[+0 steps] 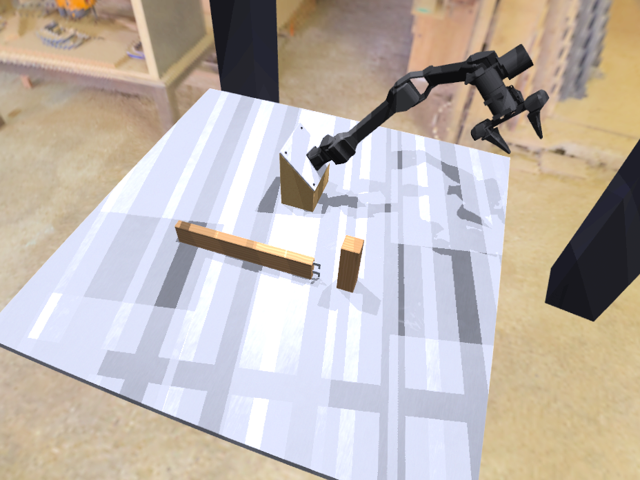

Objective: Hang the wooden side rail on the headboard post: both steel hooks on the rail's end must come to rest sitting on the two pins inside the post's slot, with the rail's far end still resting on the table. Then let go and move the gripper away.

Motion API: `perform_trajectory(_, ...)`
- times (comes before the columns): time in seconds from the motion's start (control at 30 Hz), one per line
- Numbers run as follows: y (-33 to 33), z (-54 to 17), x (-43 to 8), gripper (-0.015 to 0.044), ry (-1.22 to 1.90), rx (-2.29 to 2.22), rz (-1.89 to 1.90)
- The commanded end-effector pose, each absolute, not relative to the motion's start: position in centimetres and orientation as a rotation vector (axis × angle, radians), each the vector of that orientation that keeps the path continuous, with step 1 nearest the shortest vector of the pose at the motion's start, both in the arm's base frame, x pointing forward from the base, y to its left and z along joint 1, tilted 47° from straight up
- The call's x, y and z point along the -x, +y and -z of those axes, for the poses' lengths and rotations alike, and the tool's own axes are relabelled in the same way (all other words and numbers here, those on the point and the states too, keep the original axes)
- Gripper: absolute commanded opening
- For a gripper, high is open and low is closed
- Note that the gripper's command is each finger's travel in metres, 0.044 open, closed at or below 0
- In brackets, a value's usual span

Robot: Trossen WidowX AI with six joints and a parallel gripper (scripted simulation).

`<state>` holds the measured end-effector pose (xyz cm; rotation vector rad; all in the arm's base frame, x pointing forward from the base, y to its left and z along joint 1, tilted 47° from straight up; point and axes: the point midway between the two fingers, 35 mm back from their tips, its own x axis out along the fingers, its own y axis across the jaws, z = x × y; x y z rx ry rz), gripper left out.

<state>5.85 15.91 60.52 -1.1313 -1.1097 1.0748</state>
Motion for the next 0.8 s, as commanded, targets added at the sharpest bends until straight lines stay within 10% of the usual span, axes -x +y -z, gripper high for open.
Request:
perform_trajectory(0.0,15.9,-60.5,-5.9,0.0426,-1.110,1.134,-1.074)
perform_trajectory(0.77,17.0,-49.5,-19.7,0.0440,-1.120,1.499,-0.960)
